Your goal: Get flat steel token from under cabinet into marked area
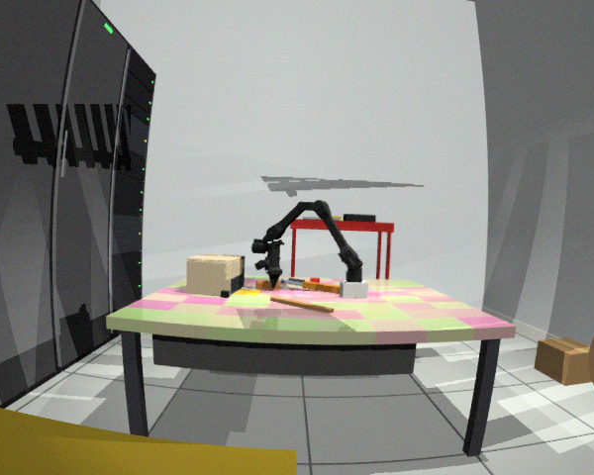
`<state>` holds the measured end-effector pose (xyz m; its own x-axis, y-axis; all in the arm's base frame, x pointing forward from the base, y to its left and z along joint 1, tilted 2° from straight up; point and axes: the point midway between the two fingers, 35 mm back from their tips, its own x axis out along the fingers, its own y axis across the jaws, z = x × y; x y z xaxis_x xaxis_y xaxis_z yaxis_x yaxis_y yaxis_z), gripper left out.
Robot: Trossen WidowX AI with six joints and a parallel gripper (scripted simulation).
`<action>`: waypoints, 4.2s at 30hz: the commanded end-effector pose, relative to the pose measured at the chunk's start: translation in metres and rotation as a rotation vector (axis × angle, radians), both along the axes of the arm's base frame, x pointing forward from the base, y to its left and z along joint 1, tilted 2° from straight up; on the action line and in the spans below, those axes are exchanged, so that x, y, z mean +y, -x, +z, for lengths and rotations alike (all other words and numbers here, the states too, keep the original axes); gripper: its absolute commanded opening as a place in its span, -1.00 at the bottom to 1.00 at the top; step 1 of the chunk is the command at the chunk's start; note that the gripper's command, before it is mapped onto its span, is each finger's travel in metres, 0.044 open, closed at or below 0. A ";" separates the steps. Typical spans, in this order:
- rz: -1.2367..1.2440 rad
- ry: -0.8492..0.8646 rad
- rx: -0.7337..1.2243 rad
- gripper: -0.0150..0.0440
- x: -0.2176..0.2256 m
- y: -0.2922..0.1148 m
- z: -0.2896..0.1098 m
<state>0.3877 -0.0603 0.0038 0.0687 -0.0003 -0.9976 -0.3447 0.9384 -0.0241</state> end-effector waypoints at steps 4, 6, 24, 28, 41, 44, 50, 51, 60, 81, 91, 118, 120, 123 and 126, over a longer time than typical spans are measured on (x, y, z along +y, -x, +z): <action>0.000 0.000 -0.004 -0.49 0.004 -0.009 0.001; 0.000 0.000 -0.004 -0.49 0.004 -0.011 0.001; 0.000 -0.001 -0.006 -0.49 0.011 -0.027 0.003; 0.000 -0.001 -0.006 -0.49 0.012 -0.030 0.003; 0.000 -0.001 -0.006 -0.49 0.021 -0.035 0.002; 0.000 -0.002 -0.006 -0.49 0.025 -0.033 0.002; 0.000 -0.002 -0.006 -0.49 0.029 -0.031 0.002; 0.000 -0.002 -0.006 -0.49 0.030 -0.031 0.002; 0.000 -0.003 -0.006 -0.49 0.037 -0.029 0.002; 0.000 -0.004 -0.005 -0.49 0.050 -0.024 0.001; 0.000 -0.004 -0.005 -0.49 0.050 -0.024 0.001; 0.000 -0.003 -0.003 -0.49 0.040 -0.002 -0.001; 0.000 -0.003 -0.003 -0.49 0.039 0.000 -0.001; 0.000 -0.003 -0.003 -0.49 0.038 0.003 -0.001; 0.000 -0.003 -0.003 -0.49 0.037 0.006 -0.002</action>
<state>0.3866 -0.0217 0.0036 0.0728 0.0004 -0.9973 -0.3425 0.9392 -0.0246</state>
